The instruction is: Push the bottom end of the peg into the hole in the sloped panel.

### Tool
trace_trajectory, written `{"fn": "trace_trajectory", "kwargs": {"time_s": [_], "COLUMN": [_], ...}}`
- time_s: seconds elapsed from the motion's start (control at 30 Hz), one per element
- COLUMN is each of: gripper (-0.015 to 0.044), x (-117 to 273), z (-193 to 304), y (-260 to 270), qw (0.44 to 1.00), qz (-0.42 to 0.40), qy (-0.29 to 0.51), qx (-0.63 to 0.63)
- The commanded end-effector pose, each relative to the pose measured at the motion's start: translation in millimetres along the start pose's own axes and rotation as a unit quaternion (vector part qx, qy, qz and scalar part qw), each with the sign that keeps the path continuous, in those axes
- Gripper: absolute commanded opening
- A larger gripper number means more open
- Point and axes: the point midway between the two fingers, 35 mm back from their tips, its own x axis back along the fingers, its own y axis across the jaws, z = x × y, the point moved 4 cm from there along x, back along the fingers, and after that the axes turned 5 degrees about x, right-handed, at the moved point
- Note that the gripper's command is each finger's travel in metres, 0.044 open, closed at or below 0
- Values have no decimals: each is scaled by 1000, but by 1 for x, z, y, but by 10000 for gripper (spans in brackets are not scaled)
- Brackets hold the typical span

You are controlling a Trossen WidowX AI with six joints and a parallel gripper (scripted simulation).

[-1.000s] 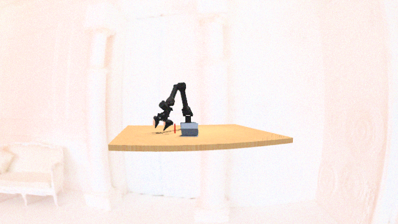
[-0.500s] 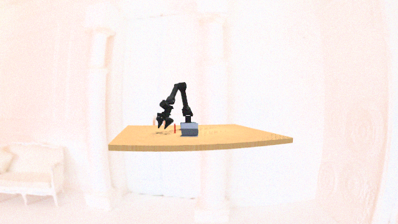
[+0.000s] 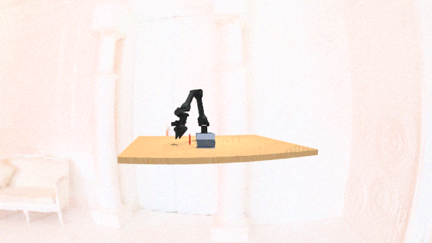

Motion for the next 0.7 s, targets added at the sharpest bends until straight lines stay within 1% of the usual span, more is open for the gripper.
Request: {"fn": "trace_trajectory", "kwargs": {"time_s": [0.0,0.33,0.67], "gripper": [440,440,440], "x": [4,12,22], "z": [2,9,15], "y": [2,7,11], "qw": [999,987,962], "qz": [0,10,26], "qy": [11,34,54], "qx": [-45,-158,-266]}}
